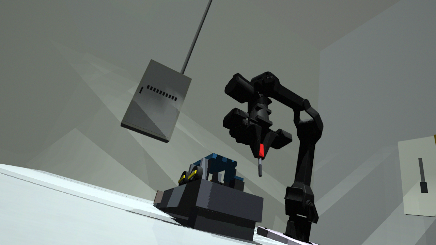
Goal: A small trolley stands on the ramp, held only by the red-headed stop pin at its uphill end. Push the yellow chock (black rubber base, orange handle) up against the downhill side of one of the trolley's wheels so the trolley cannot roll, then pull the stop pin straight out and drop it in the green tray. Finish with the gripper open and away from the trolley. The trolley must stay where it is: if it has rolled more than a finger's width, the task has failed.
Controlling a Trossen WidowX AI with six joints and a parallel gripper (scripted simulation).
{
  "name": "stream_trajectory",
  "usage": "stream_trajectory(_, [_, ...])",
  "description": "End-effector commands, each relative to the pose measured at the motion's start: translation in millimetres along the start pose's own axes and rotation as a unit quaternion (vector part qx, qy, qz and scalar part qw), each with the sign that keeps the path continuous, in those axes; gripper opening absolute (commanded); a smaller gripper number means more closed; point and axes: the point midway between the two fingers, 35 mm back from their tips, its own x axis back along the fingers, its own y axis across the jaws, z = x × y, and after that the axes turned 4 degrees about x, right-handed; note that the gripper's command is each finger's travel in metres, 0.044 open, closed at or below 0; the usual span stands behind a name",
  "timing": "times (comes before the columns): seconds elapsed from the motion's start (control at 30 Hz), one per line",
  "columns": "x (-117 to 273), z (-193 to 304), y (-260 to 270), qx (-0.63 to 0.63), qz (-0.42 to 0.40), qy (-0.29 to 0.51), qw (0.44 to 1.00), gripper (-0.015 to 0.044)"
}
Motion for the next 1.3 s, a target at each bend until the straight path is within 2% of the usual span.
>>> stream_trajectory(0.0, [0,2,-14,-0.001,-0.001,0.003,1.000,0.0000])
stream_trajectory(0.47, [0,5,-45,-0.002,0.000,0.003,1.000,0.0000])
stream_trajectory(1.27, [11,-84,-48,-0.002,0.000,-0.001,1.000,0.0000])
